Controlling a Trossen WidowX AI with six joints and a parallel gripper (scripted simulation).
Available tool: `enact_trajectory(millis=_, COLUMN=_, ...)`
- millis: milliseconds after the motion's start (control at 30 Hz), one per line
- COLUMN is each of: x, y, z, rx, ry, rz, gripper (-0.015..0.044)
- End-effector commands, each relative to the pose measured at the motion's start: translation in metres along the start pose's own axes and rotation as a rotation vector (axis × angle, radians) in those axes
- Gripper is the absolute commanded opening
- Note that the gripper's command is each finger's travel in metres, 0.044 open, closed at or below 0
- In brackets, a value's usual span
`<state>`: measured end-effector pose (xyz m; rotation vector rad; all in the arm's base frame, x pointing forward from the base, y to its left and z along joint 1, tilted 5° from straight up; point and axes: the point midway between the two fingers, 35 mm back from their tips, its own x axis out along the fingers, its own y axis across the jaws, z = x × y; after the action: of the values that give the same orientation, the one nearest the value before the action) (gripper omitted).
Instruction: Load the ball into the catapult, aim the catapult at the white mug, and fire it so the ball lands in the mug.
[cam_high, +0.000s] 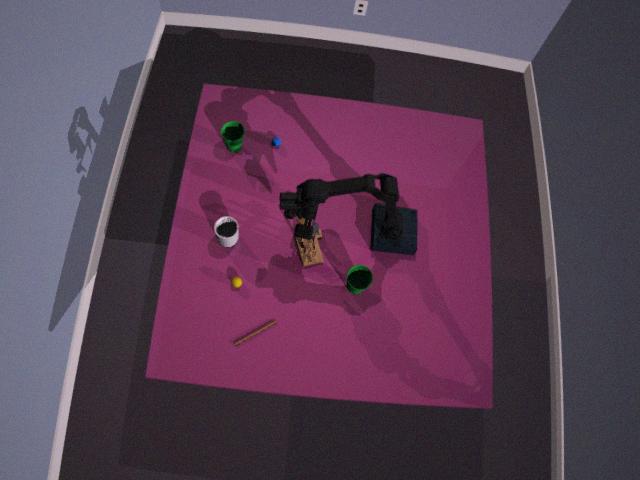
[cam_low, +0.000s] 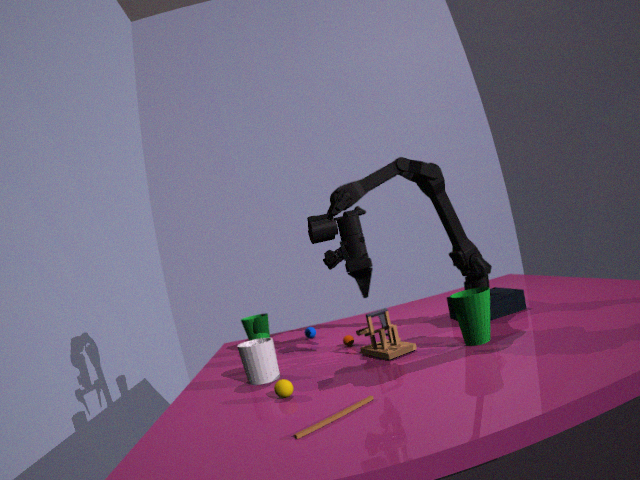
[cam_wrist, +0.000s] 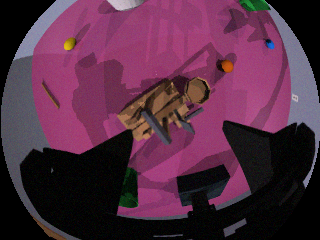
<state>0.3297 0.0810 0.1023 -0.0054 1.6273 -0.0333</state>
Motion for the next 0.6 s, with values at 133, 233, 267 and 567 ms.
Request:
enact_trajectory(millis=133, x=0.003, y=0.009, z=-0.006, rx=-0.273, ry=-0.001, rz=0.004, gripper=0.044)
enact_trajectory(millis=233, x=0.004, y=0.013, z=-0.008, rx=-0.377, ry=-0.002, rz=0.004, gripper=0.044)
enact_trajectory(millis=267, x=0.004, y=0.014, z=-0.009, rx=-0.411, ry=-0.002, rz=0.004, gripper=0.044)
enact_trajectory(millis=567, x=0.007, y=0.024, z=-0.014, rx=-0.723, ry=-0.004, rz=0.004, gripper=0.044)
